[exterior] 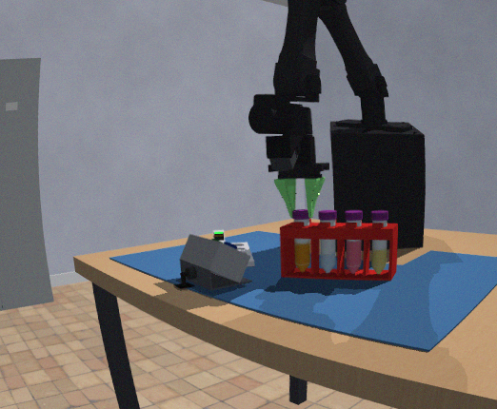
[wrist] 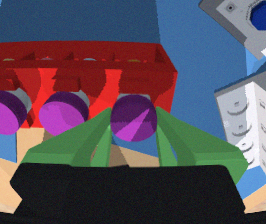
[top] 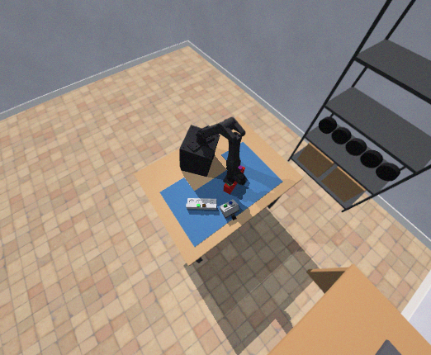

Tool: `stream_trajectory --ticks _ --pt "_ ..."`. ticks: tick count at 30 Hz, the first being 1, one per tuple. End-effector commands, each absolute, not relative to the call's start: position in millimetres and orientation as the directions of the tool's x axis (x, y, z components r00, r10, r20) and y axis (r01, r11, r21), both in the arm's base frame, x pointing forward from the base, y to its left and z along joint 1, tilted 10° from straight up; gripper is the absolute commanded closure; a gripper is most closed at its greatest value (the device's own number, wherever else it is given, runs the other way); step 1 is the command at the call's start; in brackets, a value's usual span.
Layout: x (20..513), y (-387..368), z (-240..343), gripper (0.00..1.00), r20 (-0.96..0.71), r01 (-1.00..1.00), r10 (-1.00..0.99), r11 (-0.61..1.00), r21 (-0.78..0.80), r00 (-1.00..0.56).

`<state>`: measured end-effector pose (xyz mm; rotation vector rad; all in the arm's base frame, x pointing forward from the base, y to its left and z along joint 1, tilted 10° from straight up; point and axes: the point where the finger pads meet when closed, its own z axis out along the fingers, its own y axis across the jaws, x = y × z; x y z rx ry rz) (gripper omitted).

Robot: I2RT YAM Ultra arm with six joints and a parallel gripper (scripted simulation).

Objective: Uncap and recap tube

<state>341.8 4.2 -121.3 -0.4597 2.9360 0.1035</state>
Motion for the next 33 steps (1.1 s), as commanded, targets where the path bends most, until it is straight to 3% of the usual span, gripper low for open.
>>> stream_trajectory --ticks 1,11,13,21,32,33 --pt "343.7 3.9 -119.3 1.00 -0.169 -0.090 -0.076 0.993 0.080 -0.983" --pt "343.7 3.9 -119.6 1.00 -0.110 0.392 0.409 0.908 0.151 -0.906" --pt "343.7 3.9 -119.6 1.00 -0.110 0.392 0.409 0.908 0.151 -0.906" --pt "343.8 3.9 -119.9 1.00 -0.043 0.714 0.731 0.677 0.182 -0.682" --pt "343.8 3.9 -120.0 1.00 -0.036 0.739 0.755 0.649 0.183 -0.654" --pt "343.8 3.9 -120.0 0.51 -0.036 0.739 0.755 0.649 0.183 -0.654"
